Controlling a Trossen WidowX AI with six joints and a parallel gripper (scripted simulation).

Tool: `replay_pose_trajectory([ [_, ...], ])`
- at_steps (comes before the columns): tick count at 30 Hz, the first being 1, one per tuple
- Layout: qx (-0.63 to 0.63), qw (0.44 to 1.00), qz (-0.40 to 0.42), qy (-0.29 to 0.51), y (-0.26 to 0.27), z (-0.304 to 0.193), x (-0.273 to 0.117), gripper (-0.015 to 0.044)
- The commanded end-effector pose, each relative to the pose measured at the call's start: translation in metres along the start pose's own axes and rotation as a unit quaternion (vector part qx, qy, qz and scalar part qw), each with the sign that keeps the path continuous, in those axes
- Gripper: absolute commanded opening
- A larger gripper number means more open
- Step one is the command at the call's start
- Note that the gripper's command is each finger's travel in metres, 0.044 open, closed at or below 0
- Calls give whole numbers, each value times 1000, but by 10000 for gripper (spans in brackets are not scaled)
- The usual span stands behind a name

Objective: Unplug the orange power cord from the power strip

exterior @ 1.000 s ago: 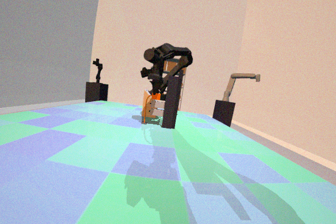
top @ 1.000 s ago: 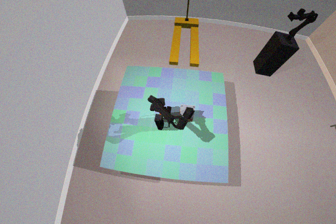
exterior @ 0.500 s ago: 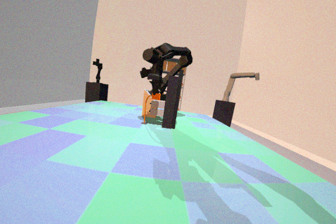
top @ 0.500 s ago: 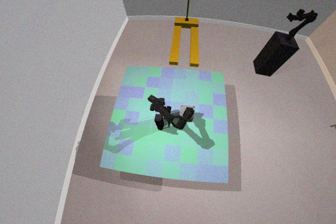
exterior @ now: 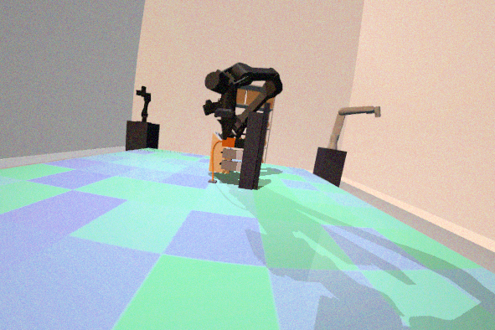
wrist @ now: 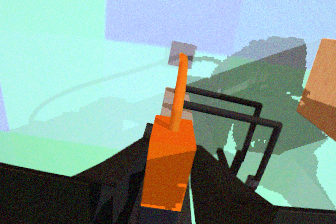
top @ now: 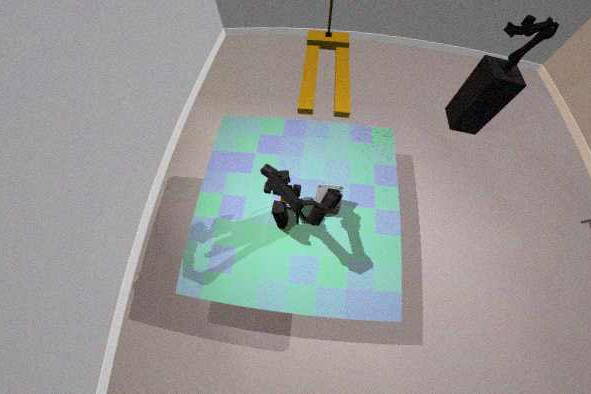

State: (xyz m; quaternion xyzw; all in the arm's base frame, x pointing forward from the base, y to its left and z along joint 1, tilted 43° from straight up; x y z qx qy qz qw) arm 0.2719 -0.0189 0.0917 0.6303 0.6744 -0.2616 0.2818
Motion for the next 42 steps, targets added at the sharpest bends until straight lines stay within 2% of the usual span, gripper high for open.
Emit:
replay_pose_trajectory([
  [1,17,999,2,-27,-3,28,-7,0],
  [13,18,1000,2,-26,-8,47,-10,0],
  [14,4,1000,0,-19,-4,30,-5,26],
  [19,4,1000,0,-19,-4,30,-5,157],
  [42,18,1000,2,-23,-4,21,-14,160],
])
Point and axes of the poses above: the point midway between the two fingers, 35 mm back from their tips, its own x axis out along the fingers, its own y axis across the jaws, z = x × y, the point moved 5 cm from there along -x, back along the fingers, and after that the axes turned 1 degree about -x, right-handed, at the moved point
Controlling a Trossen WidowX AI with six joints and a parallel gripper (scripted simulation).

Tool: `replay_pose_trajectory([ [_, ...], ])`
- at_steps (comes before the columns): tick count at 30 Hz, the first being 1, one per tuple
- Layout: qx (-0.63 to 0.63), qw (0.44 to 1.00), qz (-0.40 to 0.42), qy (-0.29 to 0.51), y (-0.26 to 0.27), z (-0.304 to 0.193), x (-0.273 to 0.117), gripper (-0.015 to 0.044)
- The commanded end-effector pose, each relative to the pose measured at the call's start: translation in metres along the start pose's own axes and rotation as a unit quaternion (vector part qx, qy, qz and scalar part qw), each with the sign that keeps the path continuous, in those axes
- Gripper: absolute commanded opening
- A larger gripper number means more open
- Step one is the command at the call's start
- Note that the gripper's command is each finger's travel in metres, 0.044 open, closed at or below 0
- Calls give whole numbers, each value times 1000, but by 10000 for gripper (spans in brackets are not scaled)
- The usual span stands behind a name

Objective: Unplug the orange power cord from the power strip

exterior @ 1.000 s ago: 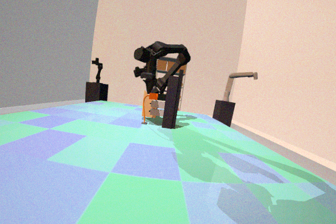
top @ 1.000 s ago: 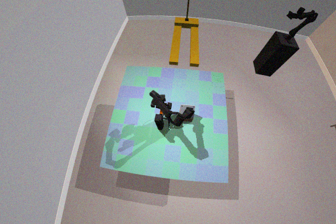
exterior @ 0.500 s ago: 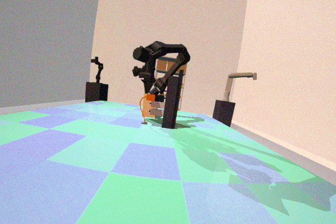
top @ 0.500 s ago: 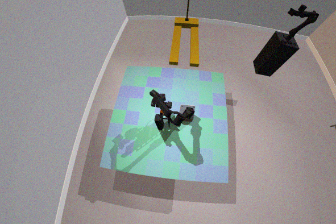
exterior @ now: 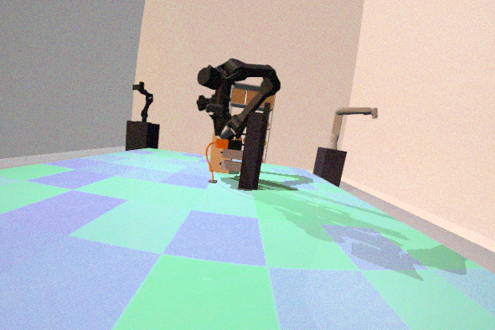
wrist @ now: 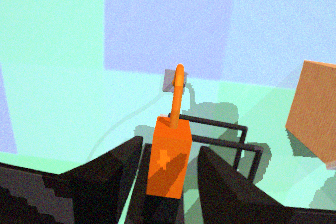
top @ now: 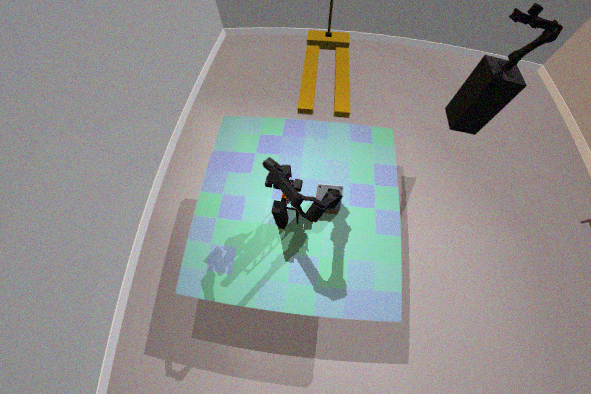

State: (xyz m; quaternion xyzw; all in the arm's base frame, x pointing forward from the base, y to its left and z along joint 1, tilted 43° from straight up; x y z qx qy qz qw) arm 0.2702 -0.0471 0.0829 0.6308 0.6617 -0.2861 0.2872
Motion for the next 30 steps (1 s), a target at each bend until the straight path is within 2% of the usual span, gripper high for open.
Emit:
replay_pose_trajectory([
  [1,1,1000,-1,-1,0,-7,0,160],
  [23,1,1000,-1,0,-1,-17,12,160],
  [29,-1,1000,-2,-3,-1,-17,9,3],
  [30,-1,1000,-2,-3,-1,-17,9,0],
])
Point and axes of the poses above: the point midway between the two fingers, 35 mm back from their tips, its own x axis out along the fingers, its own y axis across the jaws, z = x × y, the point moved 5 cm from there along -x, back along the fingers, and after that the axes turned 1 degree about -x, right-handed, at the moved point
